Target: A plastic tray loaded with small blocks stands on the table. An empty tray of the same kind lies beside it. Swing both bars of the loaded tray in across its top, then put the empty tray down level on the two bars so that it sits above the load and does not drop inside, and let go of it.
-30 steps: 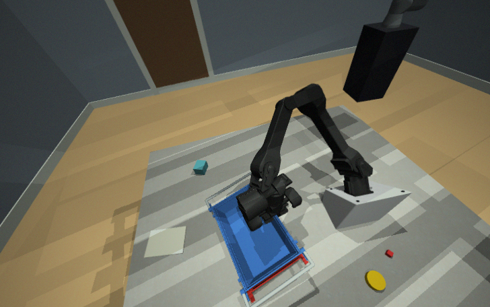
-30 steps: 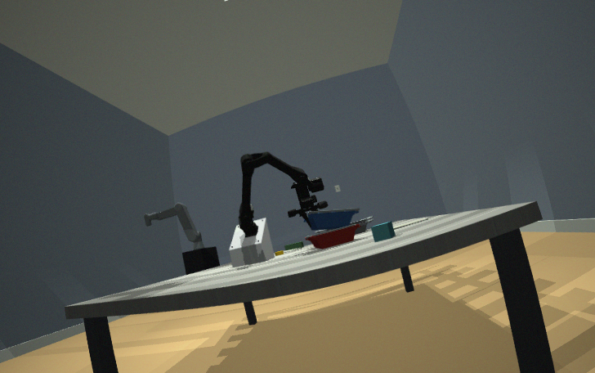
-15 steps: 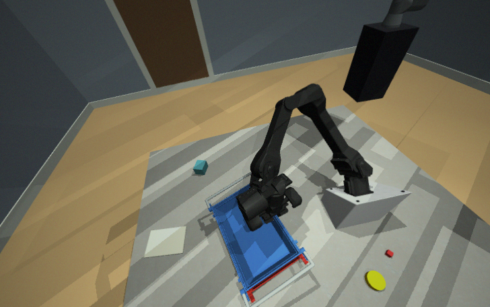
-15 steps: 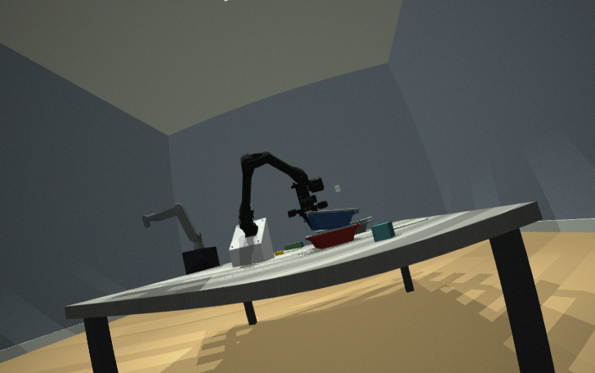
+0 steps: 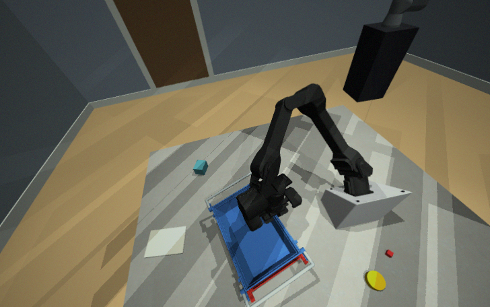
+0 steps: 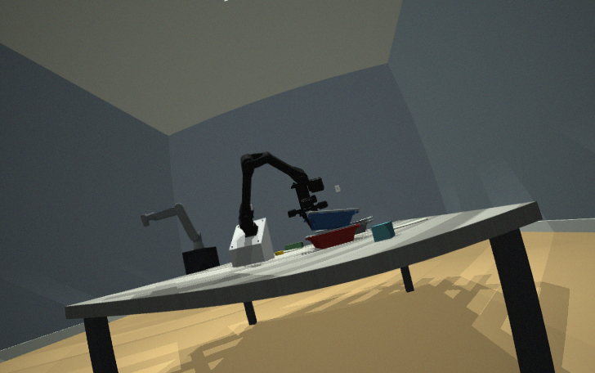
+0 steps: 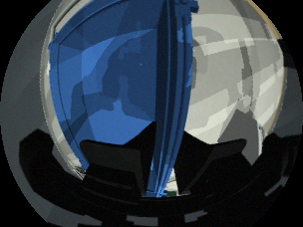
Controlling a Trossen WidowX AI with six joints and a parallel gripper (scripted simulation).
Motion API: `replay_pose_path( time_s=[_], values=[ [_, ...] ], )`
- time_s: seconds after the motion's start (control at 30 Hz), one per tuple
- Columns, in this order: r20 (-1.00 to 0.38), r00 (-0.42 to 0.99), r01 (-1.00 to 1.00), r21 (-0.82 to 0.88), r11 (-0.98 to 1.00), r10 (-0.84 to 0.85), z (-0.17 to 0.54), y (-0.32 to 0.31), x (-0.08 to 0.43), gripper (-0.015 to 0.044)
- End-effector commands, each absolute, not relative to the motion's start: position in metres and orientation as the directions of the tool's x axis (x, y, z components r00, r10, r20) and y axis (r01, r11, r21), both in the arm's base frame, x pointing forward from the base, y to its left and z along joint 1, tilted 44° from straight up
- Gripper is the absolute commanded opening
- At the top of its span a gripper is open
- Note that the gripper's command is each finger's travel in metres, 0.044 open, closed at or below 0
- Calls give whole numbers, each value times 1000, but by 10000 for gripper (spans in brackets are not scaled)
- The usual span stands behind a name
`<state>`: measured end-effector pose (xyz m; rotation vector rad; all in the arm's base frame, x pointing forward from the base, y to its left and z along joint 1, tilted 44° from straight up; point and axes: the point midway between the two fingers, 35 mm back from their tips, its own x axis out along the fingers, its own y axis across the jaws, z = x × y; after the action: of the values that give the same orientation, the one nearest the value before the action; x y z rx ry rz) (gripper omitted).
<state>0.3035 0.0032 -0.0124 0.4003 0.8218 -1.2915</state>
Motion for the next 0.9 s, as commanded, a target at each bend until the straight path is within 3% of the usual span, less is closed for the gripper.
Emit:
replay_pose_path(
  time_s=[0.0,0.87],
  values=[
    [-728,51,949,-178,261,-684,-13,2,303,0],
    [-723,30,946,-201,252,-690,-21,-9,295,0]
  ],
)
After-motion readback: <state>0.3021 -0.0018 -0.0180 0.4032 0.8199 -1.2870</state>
